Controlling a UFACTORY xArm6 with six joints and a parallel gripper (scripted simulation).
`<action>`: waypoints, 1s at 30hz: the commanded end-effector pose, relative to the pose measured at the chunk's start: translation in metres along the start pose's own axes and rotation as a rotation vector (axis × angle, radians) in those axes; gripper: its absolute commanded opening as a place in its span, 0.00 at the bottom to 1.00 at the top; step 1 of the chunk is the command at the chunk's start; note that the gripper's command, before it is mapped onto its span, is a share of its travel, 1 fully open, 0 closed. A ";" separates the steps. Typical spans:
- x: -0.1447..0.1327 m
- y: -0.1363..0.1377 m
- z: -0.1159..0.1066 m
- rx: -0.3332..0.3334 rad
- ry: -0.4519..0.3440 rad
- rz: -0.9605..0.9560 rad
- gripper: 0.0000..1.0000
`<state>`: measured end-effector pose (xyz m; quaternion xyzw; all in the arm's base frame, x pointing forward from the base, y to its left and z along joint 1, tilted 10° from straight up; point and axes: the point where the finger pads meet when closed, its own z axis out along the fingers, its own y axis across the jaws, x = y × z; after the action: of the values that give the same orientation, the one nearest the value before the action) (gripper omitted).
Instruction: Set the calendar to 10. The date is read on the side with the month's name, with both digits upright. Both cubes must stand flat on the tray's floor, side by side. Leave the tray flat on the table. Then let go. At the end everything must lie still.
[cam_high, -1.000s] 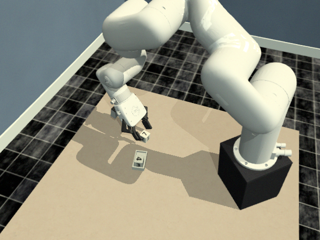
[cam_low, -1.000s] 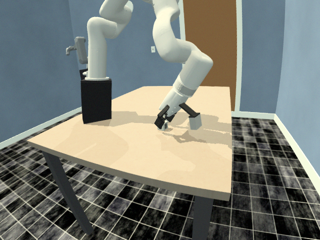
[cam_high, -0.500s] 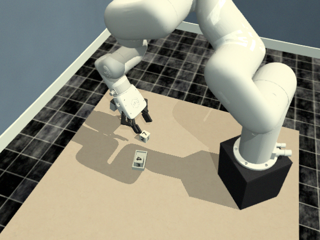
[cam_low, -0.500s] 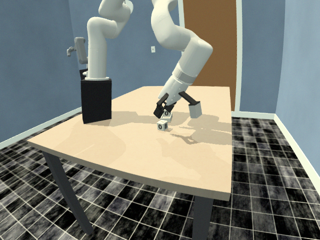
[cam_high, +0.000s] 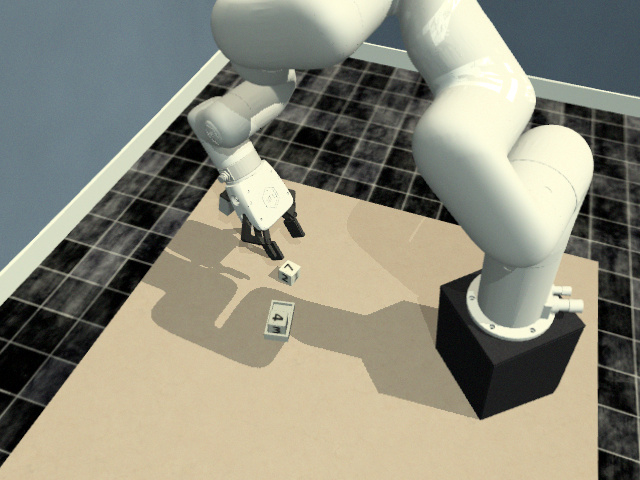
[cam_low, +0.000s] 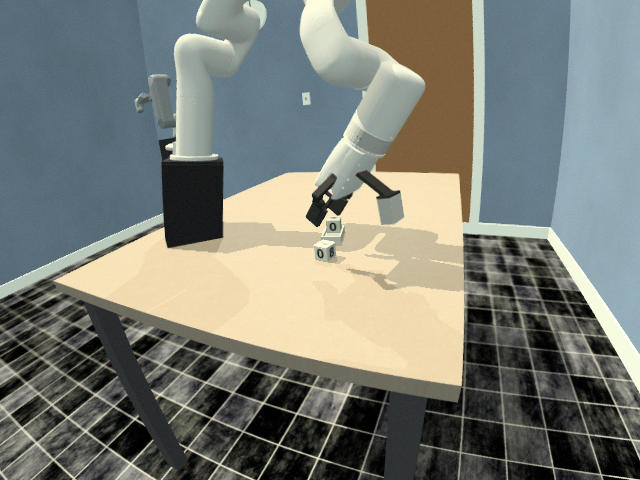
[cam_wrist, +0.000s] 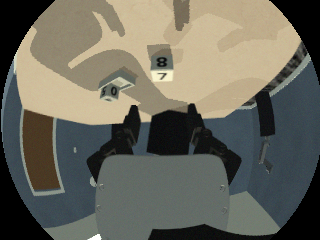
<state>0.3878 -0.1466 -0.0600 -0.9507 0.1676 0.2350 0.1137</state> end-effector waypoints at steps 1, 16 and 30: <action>0.001 -0.001 -0.002 0.001 0.020 -0.001 0.71; -0.002 0.000 -0.002 0.001 0.301 -0.001 0.71; -0.002 -0.009 -0.001 0.029 0.374 -0.015 0.71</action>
<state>0.3855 -0.1417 -0.0579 -0.9762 0.1824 0.0739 0.0907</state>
